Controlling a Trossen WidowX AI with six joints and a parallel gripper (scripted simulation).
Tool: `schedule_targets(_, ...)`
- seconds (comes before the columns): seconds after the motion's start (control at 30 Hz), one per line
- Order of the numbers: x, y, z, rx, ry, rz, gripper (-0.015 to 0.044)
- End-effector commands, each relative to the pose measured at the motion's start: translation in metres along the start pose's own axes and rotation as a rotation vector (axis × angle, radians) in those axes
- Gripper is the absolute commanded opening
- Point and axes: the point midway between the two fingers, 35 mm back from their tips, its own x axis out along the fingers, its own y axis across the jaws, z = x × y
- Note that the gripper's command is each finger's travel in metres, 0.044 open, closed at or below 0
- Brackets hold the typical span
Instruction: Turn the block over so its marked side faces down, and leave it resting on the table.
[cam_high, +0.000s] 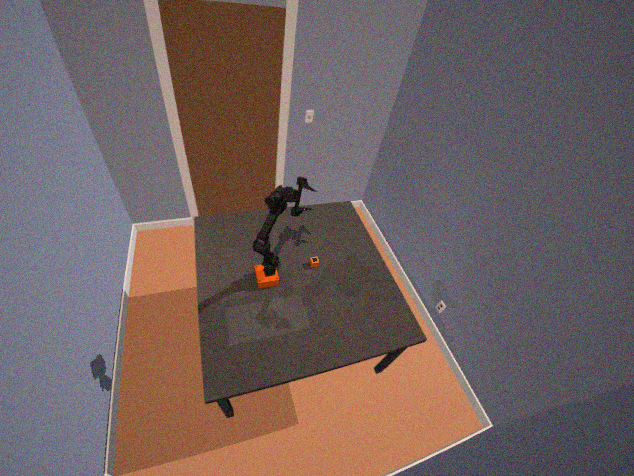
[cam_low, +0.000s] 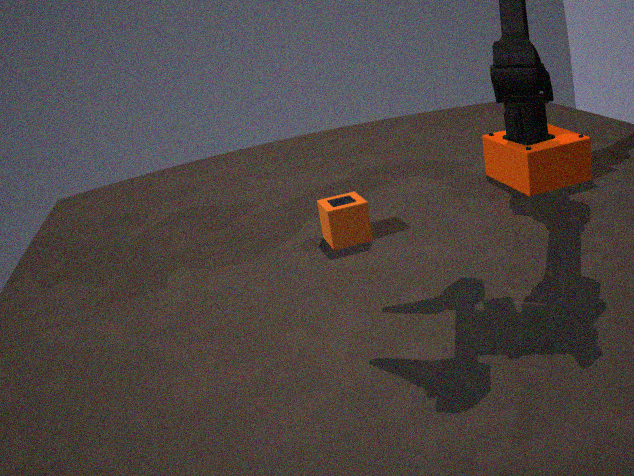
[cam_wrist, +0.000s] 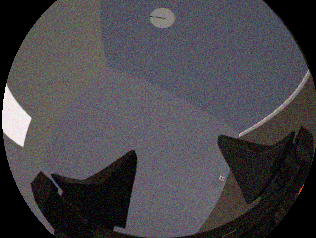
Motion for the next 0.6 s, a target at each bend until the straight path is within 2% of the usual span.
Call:
schedule_targets(0.0, 0.000, 0.001, -0.001, -0.004, -0.002, 0.002, 0.0426)
schedule_targets(0.1, 0.001, 0.013, -0.013, -0.058, -0.026, 0.035, 0.0440)
schedule_targets(0.27, 0.008, 0.044, -0.059, -0.227, -0.067, 0.141, 0.0440)
schedule_targets(0.57, 0.018, 0.061, -0.107, -0.415, -0.050, 0.242, 0.0440)
